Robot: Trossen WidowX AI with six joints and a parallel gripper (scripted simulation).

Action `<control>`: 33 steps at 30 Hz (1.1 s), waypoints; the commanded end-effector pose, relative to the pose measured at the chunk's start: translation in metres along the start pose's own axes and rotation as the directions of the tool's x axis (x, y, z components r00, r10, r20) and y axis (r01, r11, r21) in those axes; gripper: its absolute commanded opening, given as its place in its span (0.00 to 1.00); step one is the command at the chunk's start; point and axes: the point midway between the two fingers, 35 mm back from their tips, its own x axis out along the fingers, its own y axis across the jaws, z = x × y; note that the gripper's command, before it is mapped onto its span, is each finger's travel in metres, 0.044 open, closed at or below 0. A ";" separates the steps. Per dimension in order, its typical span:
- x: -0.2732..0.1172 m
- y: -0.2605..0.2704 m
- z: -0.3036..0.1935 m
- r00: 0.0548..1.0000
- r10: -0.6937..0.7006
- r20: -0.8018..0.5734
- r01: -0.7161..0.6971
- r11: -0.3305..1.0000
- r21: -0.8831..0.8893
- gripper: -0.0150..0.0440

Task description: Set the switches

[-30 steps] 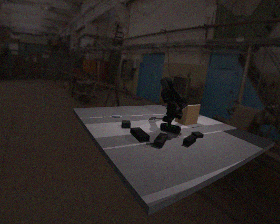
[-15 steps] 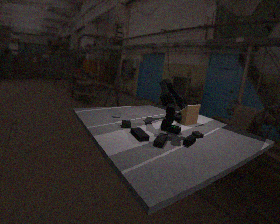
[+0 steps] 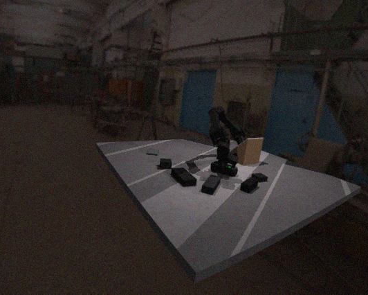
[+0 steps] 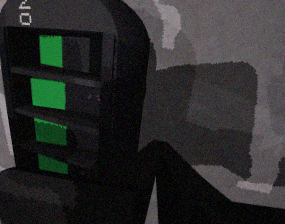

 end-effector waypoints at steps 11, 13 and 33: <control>0.003 0.003 0.000 1.000 -0.001 -0.005 0.001 1.000 -0.005 0.25; 0.003 0.004 0.000 1.000 -0.001 -0.005 0.001 1.000 -0.005 0.25; -0.045 0.010 0.000 1.000 -0.003 -0.002 0.003 1.000 -0.005 0.25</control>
